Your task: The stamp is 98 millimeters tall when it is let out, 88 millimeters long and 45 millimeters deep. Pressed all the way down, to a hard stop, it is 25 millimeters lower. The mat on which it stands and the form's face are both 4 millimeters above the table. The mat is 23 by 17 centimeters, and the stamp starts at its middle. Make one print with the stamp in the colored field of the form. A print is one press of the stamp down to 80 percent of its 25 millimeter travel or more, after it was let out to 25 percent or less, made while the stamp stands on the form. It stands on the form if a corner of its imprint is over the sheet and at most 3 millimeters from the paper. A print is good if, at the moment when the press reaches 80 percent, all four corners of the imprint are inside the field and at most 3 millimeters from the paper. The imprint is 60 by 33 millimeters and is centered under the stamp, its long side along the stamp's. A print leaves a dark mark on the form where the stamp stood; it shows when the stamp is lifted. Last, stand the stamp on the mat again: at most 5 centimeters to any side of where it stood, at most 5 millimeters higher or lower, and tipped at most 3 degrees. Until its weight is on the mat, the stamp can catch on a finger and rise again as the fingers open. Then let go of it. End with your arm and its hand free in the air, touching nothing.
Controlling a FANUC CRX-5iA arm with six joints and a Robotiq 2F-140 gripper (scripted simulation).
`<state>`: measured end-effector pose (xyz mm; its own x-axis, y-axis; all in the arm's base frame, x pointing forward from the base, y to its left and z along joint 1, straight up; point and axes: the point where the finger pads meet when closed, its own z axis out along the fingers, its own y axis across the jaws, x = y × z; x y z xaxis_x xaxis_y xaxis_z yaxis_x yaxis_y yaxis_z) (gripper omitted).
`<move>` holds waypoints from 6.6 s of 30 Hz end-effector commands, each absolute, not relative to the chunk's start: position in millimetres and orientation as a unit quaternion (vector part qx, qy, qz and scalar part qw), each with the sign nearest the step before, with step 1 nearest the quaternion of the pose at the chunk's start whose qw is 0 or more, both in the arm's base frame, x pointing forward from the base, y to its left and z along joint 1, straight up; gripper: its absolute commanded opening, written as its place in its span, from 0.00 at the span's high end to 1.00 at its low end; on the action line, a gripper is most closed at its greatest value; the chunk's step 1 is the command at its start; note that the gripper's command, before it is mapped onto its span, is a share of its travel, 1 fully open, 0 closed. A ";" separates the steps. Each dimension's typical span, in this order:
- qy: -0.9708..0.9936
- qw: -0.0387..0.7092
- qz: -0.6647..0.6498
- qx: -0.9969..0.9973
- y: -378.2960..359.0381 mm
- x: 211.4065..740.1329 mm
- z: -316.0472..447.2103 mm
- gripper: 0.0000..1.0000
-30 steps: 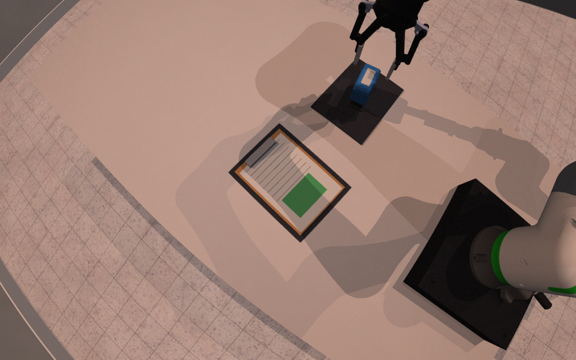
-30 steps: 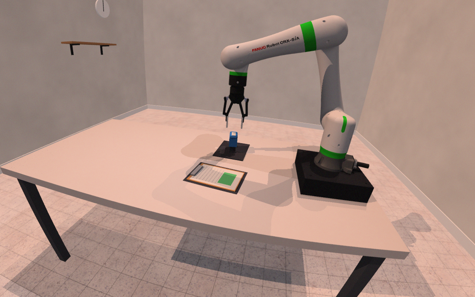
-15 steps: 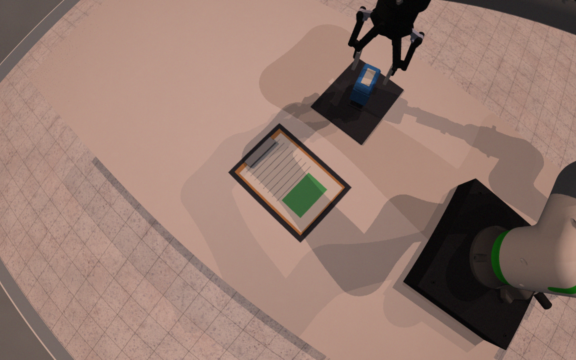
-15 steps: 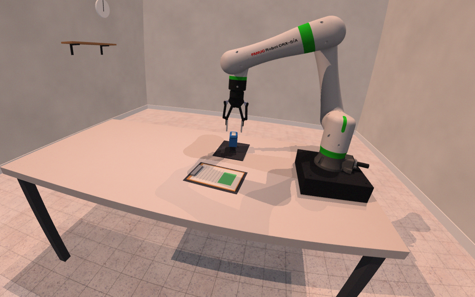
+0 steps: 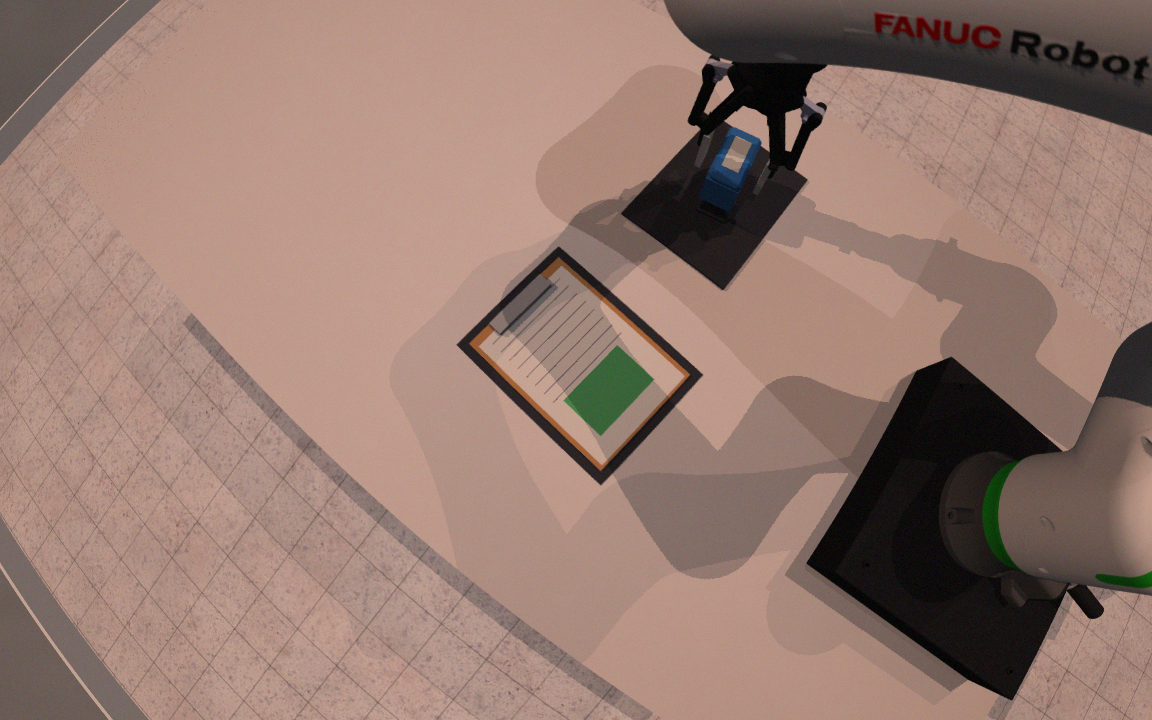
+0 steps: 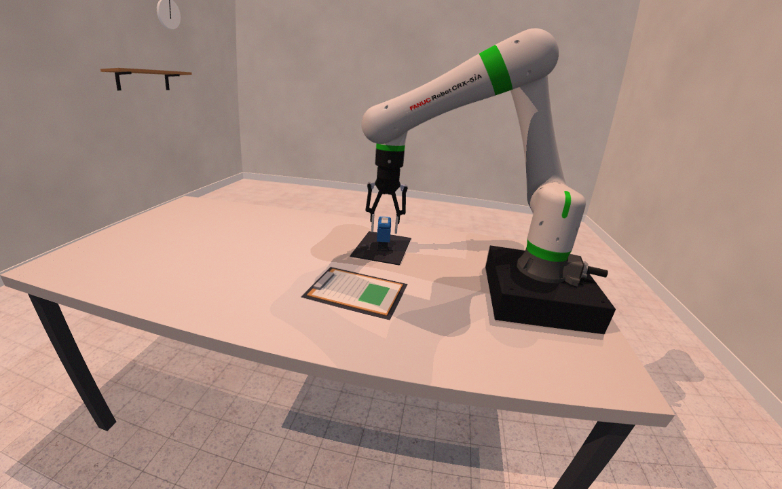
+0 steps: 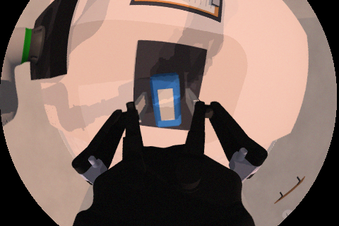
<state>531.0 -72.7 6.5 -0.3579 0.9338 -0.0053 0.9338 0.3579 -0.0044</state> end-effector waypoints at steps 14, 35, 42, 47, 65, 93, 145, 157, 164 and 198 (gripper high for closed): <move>0.824 0.001 -0.003 0.567 -72.9 531.5 -13.0 0.49; 0.824 0.001 -0.003 0.567 -72.9 531.5 -13.0 0.83; 0.824 0.001 -0.003 0.567 -72.9 531.5 -13.0 0.83; 0.824 0.001 -0.003 0.567 -72.9 531.5 -13.0 0.83; 0.824 0.001 -0.003 0.567 -72.9 531.5 -13.0 0.83; 0.823 0.001 -0.003 0.568 -68.7 531.5 27.0 0.83; 0.735 0.002 -0.003 0.678 261.3 421.7 26.8 0.83; 0.735 0.002 -0.003 0.678 227.9 433.0 25.7 0.83; 0.735 0.002 -0.003 0.678 227.9 433.0 25.3 0.83; 0.735 0.002 -0.003 0.678 227.6 433.0 -14.3 0.83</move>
